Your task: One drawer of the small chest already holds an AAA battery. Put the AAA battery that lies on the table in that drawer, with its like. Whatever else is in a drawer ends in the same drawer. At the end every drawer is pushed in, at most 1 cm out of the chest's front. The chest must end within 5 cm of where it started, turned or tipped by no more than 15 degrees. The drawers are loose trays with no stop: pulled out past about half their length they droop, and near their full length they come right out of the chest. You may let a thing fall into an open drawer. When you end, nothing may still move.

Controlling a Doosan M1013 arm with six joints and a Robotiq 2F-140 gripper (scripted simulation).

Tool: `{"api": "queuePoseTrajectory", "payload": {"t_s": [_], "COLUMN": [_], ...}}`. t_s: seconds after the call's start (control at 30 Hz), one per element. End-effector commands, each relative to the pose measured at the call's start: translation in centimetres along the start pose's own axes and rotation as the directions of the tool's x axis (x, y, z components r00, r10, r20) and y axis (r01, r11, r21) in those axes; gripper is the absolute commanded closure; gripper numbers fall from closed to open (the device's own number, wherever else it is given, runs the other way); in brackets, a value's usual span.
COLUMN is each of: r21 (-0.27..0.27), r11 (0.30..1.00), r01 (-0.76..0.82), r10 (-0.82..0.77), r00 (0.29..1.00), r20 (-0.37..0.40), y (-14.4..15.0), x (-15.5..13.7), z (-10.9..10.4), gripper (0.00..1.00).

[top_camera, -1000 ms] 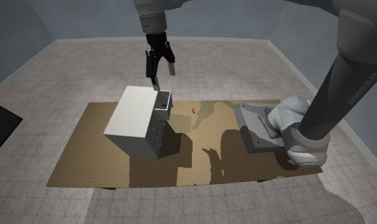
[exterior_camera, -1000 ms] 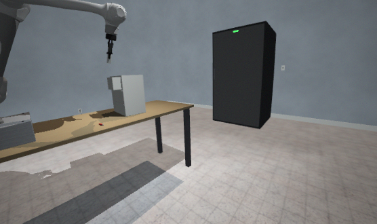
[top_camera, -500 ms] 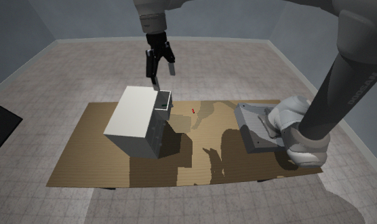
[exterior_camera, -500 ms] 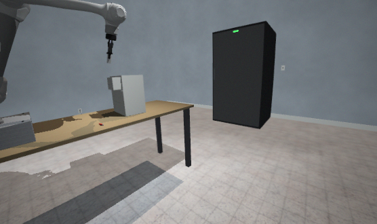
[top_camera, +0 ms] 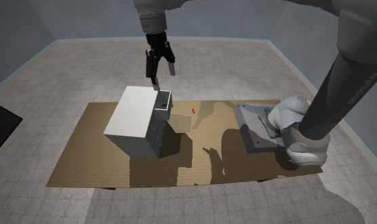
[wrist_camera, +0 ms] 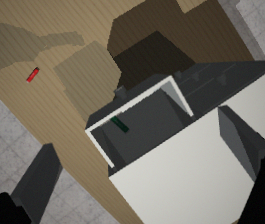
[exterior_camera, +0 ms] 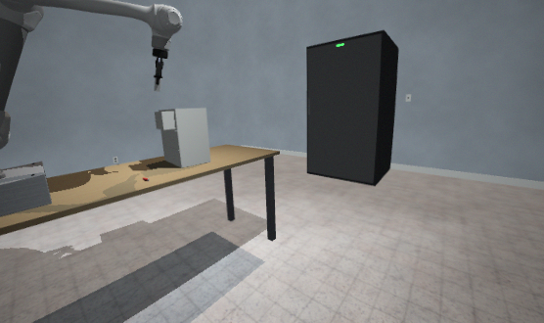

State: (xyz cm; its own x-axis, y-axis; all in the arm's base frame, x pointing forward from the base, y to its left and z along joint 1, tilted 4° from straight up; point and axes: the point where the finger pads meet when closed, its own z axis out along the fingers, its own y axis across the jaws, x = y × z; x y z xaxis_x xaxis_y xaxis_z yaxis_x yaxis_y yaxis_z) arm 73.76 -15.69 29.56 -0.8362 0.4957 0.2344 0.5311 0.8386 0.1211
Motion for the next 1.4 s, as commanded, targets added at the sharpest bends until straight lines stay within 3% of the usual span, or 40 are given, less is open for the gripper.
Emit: {"api": "queuePoseTrajectory", "payload": {"t_s": [0.0, 0.77, 1.37], "r21": [0.0, -0.009, -0.031], "r11": [1.0, 0.994, 0.939], "r01": [-0.004, -0.11, -0.343], "r10": [0.004, 0.11, 0.344], "r00": [1.0, 0.994, 0.939], "r20": [0.0, 0.01, 0.027], "y": [0.0, -0.1, -0.2], "x": [0.0, 0.4, 1.4], "z": [0.0, -0.4, -1.1], "gripper": [0.0, 0.0, 0.0]}}
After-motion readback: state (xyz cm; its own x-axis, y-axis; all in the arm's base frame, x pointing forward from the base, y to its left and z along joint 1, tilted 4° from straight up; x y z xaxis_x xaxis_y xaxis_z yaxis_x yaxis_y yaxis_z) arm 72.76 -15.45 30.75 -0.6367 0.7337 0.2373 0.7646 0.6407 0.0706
